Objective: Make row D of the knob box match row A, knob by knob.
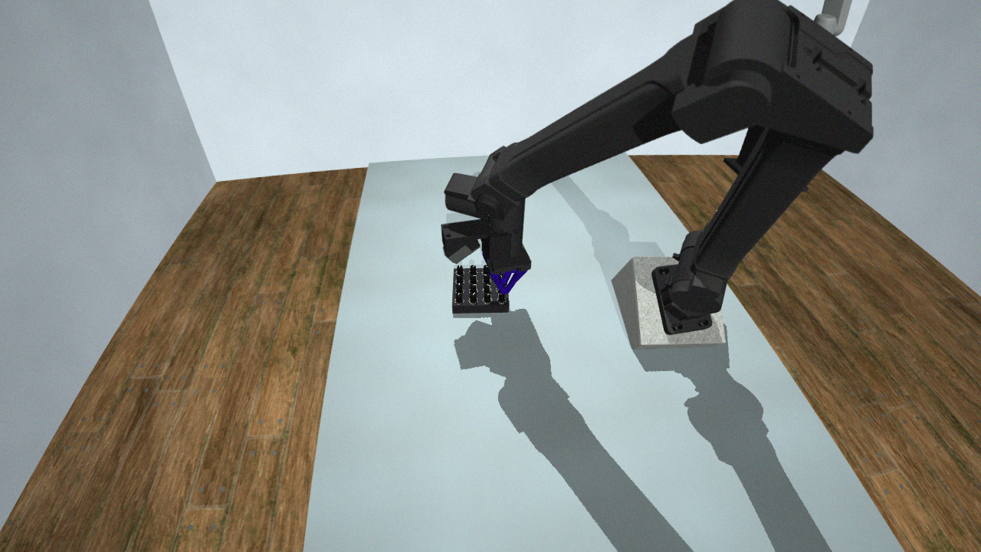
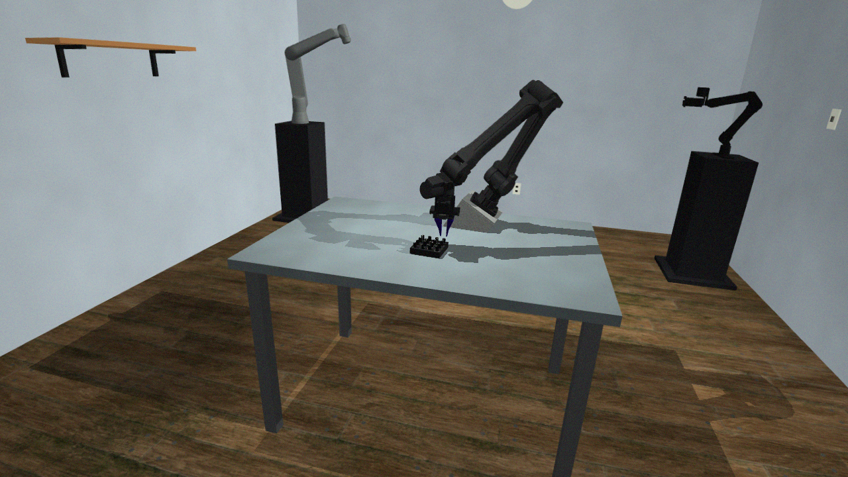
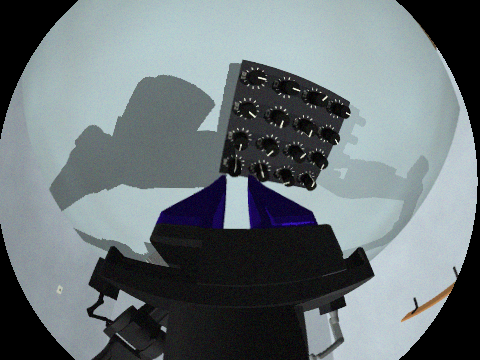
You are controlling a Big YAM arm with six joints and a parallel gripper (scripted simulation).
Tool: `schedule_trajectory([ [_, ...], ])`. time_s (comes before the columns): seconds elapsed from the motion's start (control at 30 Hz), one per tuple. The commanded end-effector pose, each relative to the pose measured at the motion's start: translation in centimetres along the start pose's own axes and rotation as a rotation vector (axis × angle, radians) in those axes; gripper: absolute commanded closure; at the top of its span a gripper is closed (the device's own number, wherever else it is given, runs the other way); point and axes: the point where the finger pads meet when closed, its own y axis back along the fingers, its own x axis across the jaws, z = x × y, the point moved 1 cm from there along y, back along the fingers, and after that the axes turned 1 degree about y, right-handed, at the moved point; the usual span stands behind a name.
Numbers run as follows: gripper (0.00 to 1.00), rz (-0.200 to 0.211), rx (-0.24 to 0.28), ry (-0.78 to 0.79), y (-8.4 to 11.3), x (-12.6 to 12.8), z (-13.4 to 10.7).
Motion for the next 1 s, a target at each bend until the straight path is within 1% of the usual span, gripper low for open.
schedule_trajectory([
  [0.0,0.80,-0.034,-0.041,0.030,2.8,-0.8,1.7],
  [0.1,0.80,-0.035,-0.042,0.030,3.5,-0.8,1.7],
  [0.17,0.80,-0.035,-0.042,0.030,3.5,-0.8,1.7],
  [0.2,0.80,-0.003,0.003,0.035,2.0,0.5,0.4],
  [0.3,0.80,-0.030,-0.032,0.038,3.7,-0.4,1.5],
  [0.33,0.80,-0.032,-0.036,0.037,3.9,-0.5,1.6],
  [0.5,0.80,-0.029,-0.033,0.029,3.5,-0.6,1.4],
  [0.77,0.80,-0.029,-0.033,0.029,3.5,-0.6,1.4],
  [0.8,0.00,-0.029,-0.033,0.029,3.6,-0.6,1.4],
  [0.97,0.00,-0.040,-0.045,0.033,5.0,-0.9,1.9],
])
